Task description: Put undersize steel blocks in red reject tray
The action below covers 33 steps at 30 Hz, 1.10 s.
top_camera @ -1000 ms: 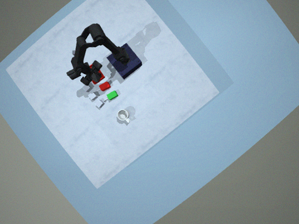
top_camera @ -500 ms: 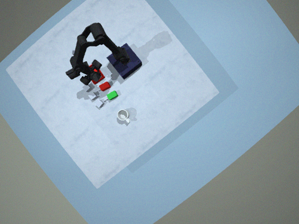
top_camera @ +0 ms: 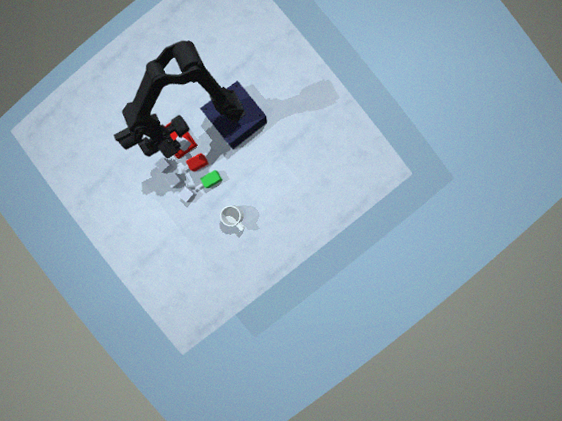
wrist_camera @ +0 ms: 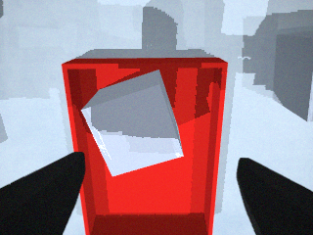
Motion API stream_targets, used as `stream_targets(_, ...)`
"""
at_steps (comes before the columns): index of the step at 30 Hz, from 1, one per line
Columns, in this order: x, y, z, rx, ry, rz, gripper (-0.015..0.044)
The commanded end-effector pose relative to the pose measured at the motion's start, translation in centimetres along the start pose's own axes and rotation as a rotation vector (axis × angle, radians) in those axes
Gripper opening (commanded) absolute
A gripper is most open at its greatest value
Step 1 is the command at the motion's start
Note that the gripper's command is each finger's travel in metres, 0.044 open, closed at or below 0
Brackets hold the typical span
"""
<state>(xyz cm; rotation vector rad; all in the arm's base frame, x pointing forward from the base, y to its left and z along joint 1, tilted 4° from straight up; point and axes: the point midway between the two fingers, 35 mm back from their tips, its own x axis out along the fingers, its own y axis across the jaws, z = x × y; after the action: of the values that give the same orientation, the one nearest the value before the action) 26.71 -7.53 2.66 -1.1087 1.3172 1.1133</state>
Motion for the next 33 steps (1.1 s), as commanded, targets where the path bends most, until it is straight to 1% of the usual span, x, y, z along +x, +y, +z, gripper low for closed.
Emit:
stream_targets(1, -0.4, -2.0, 0.4, 0.461, -0.002, -0.005, 0.0325)
stream_targets(3, -0.5, -2.6, 0.6, 0.652, -0.003, -0.005, 0.0325)
stream_targets(4, -0.5, -2.6, 0.6, 0.657, -0.003, -0.005, 0.0325)
stream_targets(5, -0.2, -0.7, 0.1, 0.211, 0.0, -0.002, 0.0299)
stream_targets(16, -0.2, -0.7, 0.1, 0.211, 0.0, -0.002, 0.001)
stream_targets(17, -0.2, -0.7, 0.1, 0.211, 0.0, -0.002, 0.0)
stream_targets(28, -0.2, -0.7, 0.1, 0.236, 0.0, -0.002, 0.0)
stream_targets(33, -0.2, -0.8, 0.1, 0.218, 0.001, -0.006, 0.0131)
